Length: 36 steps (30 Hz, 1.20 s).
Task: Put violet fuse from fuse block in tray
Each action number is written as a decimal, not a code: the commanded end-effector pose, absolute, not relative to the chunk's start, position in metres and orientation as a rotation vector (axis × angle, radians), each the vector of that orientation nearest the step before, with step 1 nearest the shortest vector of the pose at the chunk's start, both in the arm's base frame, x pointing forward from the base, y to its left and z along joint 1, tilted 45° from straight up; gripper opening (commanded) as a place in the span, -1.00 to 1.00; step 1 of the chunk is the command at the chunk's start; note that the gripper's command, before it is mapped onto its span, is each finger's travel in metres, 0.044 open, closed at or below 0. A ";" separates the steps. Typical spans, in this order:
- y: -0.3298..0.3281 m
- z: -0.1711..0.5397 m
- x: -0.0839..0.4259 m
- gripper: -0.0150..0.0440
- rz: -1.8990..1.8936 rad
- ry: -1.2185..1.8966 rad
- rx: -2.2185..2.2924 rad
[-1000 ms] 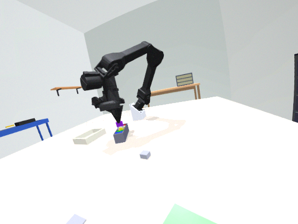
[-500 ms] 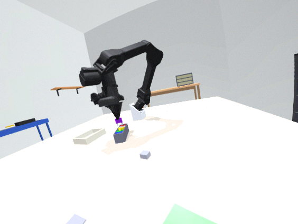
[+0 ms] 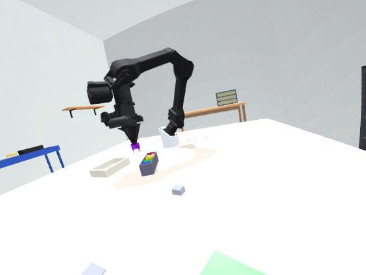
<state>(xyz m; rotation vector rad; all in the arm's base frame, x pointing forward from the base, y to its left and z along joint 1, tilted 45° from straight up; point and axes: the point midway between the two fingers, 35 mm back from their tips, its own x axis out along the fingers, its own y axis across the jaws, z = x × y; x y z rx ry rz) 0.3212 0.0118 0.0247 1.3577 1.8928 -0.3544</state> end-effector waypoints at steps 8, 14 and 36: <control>-0.034 -0.016 0.332 -0.49 -0.366 1.886 1.349; -0.061 -0.041 0.333 -0.49 -0.367 1.886 1.348; -0.101 -0.100 0.323 -0.49 -0.358 1.890 1.349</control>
